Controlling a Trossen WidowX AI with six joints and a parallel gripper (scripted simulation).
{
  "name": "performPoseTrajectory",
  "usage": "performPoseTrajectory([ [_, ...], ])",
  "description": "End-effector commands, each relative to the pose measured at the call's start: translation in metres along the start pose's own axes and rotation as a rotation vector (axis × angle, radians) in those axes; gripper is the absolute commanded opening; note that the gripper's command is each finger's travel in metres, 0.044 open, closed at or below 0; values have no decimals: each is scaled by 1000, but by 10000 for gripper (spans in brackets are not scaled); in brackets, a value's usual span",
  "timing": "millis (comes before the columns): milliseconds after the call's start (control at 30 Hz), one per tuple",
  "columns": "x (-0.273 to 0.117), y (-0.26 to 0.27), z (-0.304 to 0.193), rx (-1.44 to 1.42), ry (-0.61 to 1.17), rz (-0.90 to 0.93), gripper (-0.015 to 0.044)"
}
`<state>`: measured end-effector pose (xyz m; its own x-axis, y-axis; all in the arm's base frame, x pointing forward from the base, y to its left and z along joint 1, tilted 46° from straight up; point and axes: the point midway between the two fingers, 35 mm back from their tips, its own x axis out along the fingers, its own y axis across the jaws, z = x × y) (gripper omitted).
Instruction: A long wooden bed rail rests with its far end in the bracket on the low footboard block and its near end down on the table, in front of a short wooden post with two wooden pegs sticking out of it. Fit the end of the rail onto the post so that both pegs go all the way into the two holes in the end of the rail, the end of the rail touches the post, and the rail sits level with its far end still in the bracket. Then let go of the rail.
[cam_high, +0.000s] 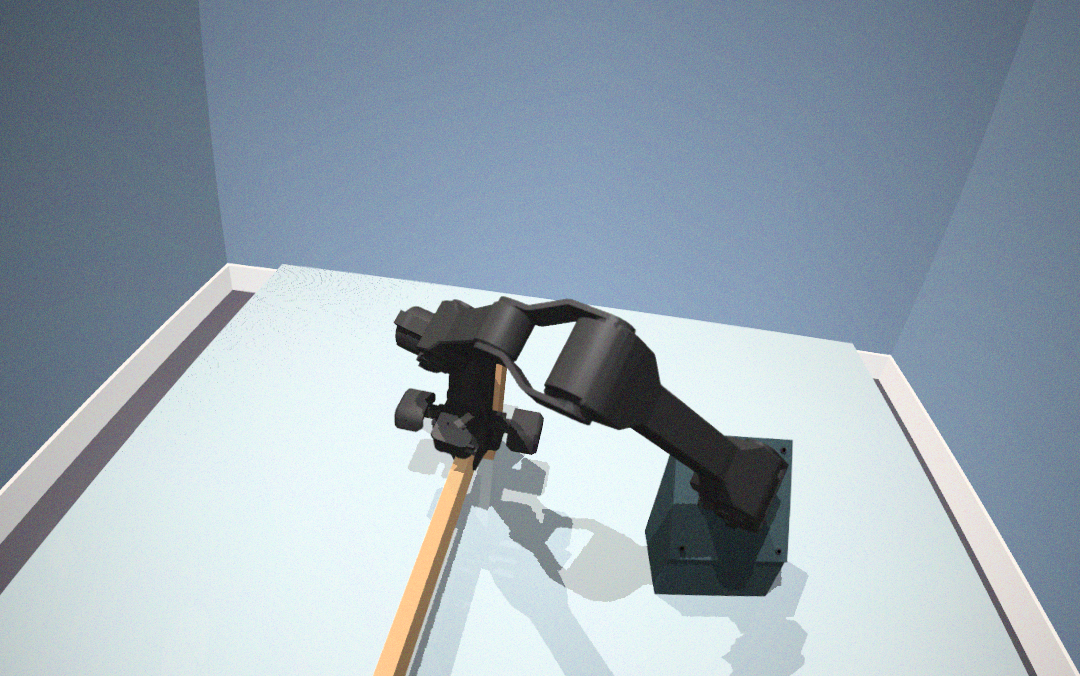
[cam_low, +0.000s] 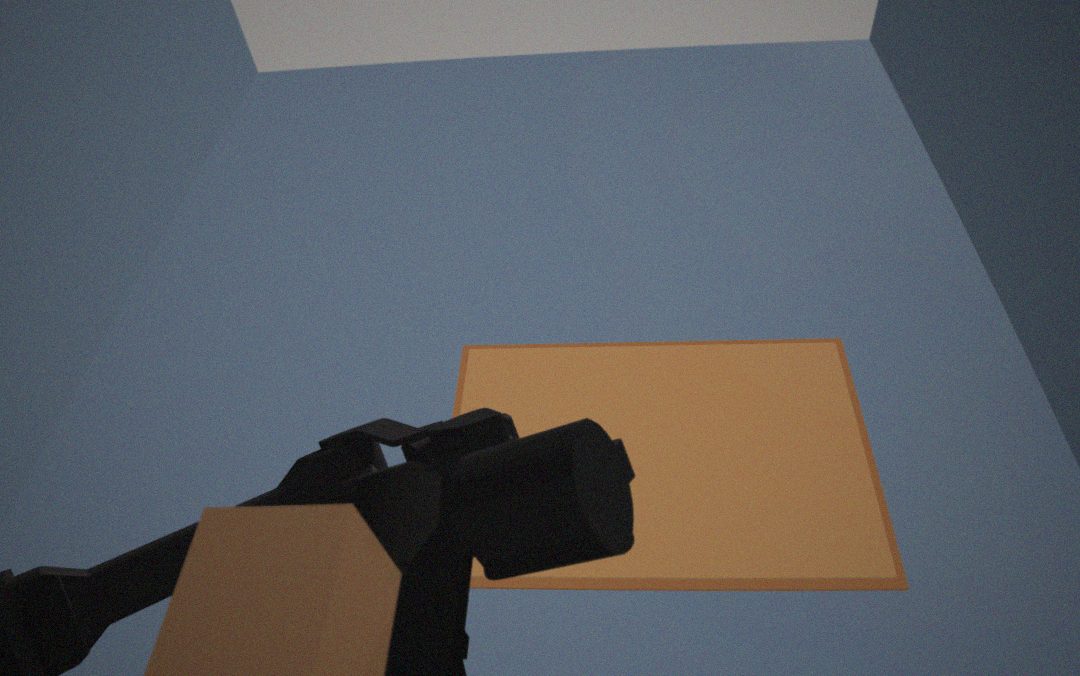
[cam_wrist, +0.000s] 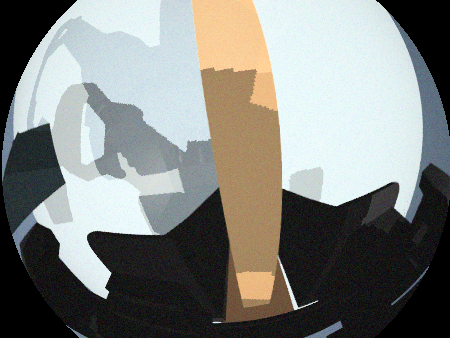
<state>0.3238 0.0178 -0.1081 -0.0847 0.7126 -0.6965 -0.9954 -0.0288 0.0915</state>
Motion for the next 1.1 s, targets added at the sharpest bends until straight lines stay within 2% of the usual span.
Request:
performPoseTrajectory([
  [0, -2, -1, -3, 1, 5, -4, 0],
  [100, -1, -1, -4, 1, 5, -4, 0],
  [667, 0, 0, -1, 1, 0, 0, 440],
  [833, -2, 0, 0, 1, 1, 0, 440],
  [967, -28, 0, 27, 1, 4, -4, 440],
  [1067, -30, 0, 29, 1, 4, -4, 440],
])
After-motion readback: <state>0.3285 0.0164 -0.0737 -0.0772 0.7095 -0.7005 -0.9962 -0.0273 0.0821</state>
